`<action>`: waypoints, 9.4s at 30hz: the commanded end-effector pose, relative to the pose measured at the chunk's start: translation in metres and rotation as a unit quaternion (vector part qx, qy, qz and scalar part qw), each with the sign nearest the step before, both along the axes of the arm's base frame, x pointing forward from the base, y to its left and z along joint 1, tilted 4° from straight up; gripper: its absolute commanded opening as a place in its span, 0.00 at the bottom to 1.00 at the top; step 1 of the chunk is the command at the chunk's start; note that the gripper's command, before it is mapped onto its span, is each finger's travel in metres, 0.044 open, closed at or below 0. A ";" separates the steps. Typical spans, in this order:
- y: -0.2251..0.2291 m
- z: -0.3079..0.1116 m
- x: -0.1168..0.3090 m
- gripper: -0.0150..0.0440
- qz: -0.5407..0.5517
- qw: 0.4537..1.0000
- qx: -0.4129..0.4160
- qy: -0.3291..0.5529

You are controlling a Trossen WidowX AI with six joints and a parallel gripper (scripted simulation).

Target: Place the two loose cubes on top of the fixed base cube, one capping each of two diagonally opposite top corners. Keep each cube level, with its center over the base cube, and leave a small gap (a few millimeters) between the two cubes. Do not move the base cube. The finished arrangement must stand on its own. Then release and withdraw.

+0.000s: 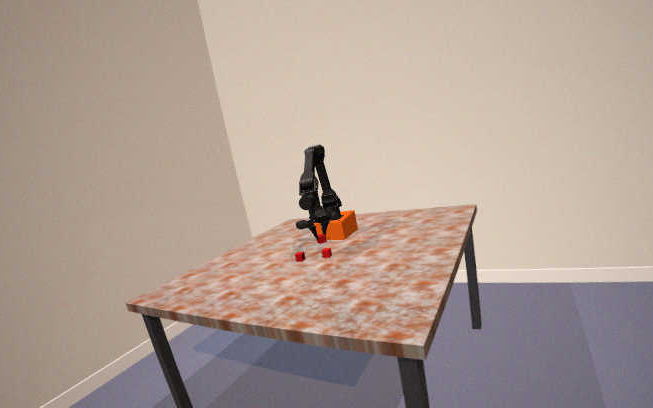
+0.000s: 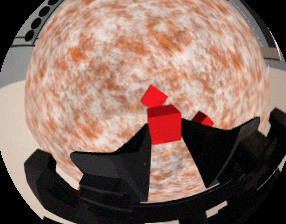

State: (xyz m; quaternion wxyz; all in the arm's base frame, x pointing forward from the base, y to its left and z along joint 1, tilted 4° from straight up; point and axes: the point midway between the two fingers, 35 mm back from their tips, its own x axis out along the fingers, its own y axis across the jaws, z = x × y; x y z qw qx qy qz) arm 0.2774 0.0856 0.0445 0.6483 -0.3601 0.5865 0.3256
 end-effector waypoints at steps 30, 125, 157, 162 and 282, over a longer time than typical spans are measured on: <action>0.003 -0.030 0.001 0.43 0.011 1.000 -0.005 0.002; -0.096 0.049 0.053 0.70 -0.919 0.384 0.090 -0.008; -0.097 -0.032 0.061 0.70 -0.919 0.384 0.089 -0.008; -0.098 -0.040 0.062 0.70 -0.919 0.384 0.089 -0.008; 0.035 0.032 0.015 0.43 0.014 1.000 -0.004 0.001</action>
